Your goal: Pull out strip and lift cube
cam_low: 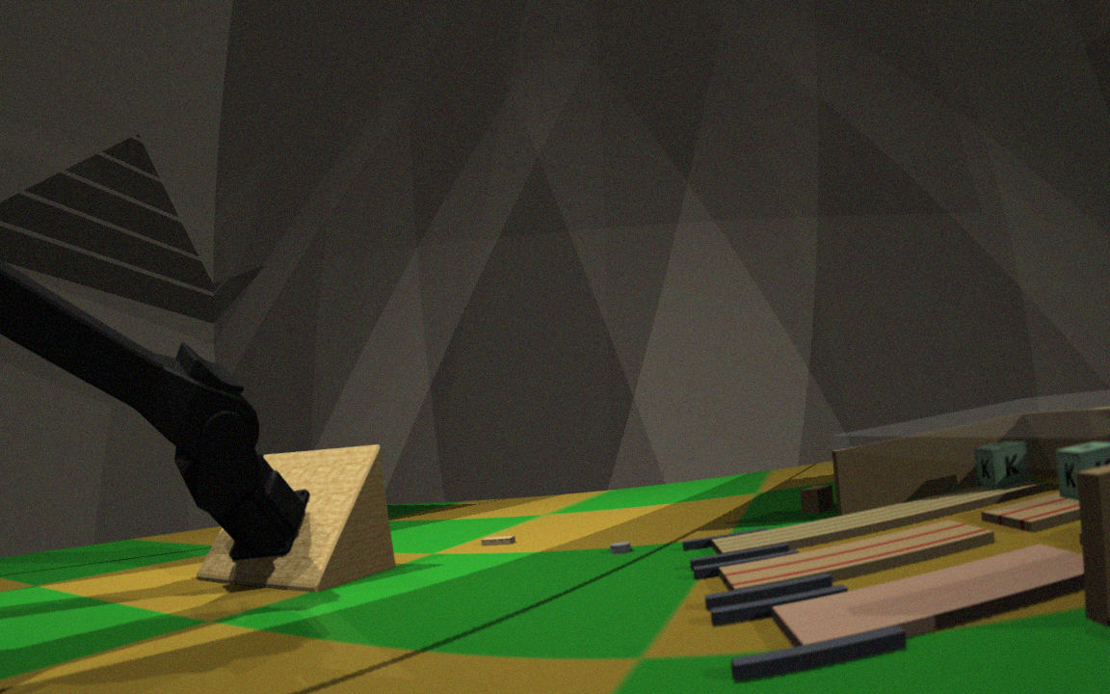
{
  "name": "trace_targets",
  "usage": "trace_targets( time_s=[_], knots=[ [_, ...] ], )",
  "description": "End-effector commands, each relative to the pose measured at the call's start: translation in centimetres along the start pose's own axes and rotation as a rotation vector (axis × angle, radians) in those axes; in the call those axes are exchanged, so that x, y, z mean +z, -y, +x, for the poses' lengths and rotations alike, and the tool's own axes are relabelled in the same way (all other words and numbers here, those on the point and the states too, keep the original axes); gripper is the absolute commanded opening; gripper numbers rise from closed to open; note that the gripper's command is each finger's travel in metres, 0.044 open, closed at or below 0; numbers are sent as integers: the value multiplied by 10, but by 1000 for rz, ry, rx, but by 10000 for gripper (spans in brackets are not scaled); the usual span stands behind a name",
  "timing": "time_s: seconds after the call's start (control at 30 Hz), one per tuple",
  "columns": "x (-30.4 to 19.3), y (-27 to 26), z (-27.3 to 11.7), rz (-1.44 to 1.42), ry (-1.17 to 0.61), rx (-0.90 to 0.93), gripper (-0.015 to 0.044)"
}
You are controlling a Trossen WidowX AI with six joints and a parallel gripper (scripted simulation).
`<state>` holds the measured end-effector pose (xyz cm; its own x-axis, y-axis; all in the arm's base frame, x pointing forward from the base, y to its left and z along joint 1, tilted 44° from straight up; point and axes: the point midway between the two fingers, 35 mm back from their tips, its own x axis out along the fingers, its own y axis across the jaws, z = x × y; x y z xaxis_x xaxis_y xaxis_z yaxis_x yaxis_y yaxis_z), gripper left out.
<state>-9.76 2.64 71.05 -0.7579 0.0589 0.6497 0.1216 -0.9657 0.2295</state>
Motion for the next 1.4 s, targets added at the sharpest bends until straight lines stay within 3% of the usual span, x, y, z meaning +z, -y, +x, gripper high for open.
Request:
trace_targets(
  time_s=[0.0, 0.3, 0.67, 1.0, 1.37],
  knots=[
    [1, 0, 0, -3, 4, 0, 400],
    [69, 30, -39, -164, 305, -10, 400],
    [170, 98, -165, -454, 868, -268, 400],
    [199, 153, -323, -721, 1265, -798, 400],
    [151, 188, -501, -908, 1430, -1682, 400]
  ],
)
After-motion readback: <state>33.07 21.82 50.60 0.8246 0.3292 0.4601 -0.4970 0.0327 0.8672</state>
